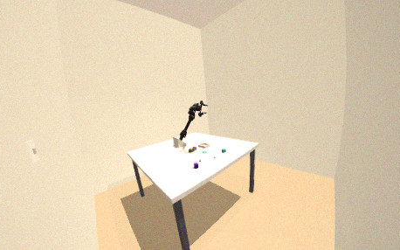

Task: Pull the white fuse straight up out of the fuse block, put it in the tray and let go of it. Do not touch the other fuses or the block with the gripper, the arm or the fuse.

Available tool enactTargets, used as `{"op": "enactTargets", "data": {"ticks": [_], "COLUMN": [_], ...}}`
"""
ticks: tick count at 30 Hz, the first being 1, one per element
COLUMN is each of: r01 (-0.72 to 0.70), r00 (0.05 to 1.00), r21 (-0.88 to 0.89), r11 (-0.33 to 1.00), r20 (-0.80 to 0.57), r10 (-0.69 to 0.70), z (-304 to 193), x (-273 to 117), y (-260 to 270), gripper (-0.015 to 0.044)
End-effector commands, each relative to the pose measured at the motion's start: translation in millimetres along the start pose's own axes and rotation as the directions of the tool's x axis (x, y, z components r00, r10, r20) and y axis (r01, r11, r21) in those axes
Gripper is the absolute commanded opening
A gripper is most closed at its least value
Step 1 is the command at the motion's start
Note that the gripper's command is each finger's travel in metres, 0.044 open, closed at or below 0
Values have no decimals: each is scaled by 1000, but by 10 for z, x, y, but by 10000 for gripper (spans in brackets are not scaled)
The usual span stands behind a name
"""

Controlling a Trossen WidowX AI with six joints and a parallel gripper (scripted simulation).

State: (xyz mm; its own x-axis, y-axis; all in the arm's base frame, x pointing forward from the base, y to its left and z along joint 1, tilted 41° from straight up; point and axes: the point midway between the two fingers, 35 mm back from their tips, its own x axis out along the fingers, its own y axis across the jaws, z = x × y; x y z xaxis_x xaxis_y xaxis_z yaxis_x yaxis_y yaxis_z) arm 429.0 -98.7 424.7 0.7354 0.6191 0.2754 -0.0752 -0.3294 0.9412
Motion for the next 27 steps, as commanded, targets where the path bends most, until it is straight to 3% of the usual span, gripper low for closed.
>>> {"op": "enactTargets", "data": {"ticks": [1,13,27], "r01": [2,266,550], "r00": [1000,954,835], "r21": [-4,-217,-364], "r11": [1000,939,752], "r20": [4,198,227], "r10": [-2,-225,-502], "z": [14,587,615], "x": [4,97,-53], "y": [-16,-1168,-2230], "gripper": [374,61,61]}}
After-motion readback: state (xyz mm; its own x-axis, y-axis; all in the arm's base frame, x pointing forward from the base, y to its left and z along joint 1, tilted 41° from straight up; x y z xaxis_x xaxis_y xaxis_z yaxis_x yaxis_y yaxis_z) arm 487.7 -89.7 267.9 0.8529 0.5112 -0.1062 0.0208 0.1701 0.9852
